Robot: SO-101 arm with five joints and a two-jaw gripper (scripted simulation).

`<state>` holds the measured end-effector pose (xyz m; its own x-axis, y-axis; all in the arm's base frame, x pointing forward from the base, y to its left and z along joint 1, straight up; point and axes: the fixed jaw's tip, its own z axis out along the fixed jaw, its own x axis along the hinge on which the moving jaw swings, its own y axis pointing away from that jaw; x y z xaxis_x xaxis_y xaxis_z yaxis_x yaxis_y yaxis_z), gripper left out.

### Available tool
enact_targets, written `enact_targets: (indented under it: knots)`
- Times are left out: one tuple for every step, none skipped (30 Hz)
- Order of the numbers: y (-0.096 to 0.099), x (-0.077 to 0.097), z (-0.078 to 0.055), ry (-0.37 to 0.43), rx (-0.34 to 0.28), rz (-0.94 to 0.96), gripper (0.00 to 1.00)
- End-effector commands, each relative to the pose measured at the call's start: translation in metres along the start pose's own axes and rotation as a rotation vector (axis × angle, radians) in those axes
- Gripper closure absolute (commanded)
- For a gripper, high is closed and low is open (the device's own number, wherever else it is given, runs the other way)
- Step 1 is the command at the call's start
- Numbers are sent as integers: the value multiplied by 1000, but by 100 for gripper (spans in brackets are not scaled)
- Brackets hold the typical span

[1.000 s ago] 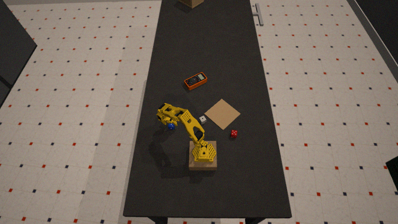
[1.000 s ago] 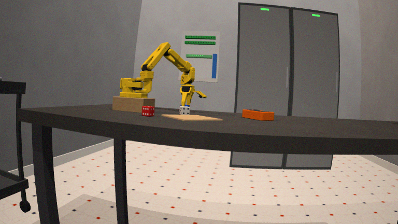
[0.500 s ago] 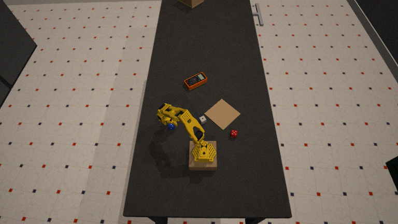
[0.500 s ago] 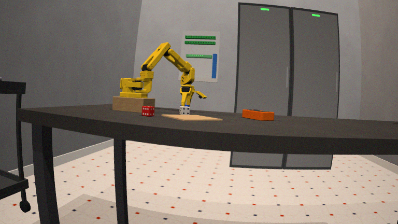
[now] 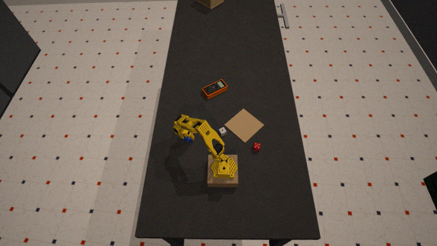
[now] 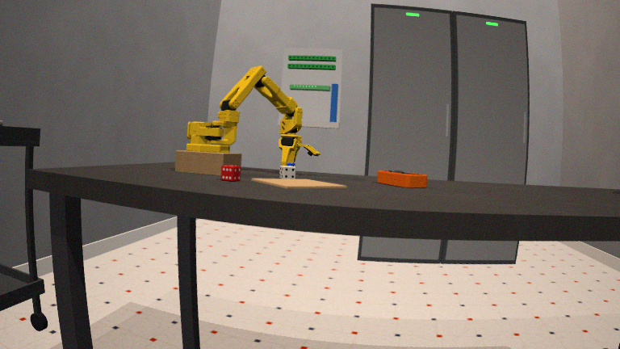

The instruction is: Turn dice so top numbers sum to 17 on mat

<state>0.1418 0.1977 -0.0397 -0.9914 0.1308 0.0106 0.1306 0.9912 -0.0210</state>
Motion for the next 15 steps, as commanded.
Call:
enact_targets:
  knots:
    - [-2,1,0,0,-2,-1,75]
    - [-3,1,0,0,-2,-1,76]
    - [-3,1,0,0,-2,-1,77]
    - [-4,1,0,0,-2,-1,77]
    - [-4,1,0,0,-2,-1,78]
    - [-4,1,0,0,-2,-1,79]
    - [-5,1,0,0,-2,-1,79]
    - [-5,1,0,0,-2,-1,80]
    - [-5,1,0,0,-2,-1,80]
    - [-5,1,0,0,-2,-1,80]
    - [-6,1,0,0,-2,-1,81]
    - [-6,1,0,0,-2,-1,81]
    - [-6,1,0,0,-2,-1,82]
    - [-6,1,0,0,-2,-1,82]
    - [-7,1,0,0,-2,-1,83]
